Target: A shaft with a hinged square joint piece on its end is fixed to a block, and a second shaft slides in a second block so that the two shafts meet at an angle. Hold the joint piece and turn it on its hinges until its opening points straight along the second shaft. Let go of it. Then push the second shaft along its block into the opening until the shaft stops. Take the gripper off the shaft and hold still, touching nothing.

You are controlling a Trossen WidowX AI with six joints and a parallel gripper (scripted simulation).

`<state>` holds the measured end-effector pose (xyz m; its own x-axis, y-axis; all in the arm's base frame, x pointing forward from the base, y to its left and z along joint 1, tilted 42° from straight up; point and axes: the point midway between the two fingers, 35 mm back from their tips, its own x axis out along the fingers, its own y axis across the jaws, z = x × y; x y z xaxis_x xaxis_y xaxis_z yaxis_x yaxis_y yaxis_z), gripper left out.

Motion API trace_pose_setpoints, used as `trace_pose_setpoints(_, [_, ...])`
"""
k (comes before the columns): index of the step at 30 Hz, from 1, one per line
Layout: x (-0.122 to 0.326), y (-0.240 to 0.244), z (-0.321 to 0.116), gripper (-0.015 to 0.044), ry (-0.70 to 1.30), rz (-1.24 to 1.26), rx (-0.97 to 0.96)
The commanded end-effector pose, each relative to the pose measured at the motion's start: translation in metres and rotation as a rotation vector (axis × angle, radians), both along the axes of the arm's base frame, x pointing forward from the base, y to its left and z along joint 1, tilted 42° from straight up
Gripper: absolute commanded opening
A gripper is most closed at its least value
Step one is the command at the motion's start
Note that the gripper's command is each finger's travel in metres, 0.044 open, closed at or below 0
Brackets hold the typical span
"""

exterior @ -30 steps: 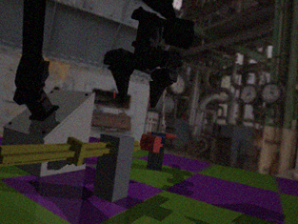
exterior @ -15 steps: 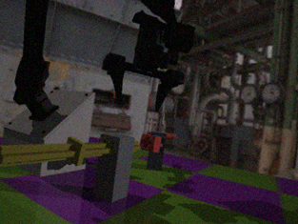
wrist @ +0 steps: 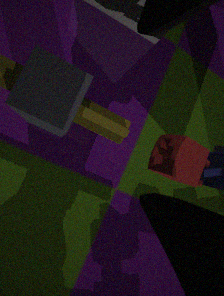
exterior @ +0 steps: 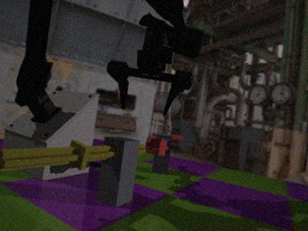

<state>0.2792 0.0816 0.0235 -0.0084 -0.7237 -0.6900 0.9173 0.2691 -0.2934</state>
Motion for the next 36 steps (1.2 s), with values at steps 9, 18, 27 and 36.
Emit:
trace_pose_setpoints(9, [-0.001,-0.004,-0.005,0.0440,-0.250,-0.231,-0.040])
trace_pose_setpoints(18, [0.000,-0.005,-0.007,0.0440,-0.325,-0.298,-0.049])
trace_pose_setpoints(27, [0.002,-0.037,-0.043,0.0440,-0.326,-0.297,-0.048])
trace_pose_setpoints(36, [-0.001,-0.058,-0.065,0.0440,-0.327,-0.297,-0.052])
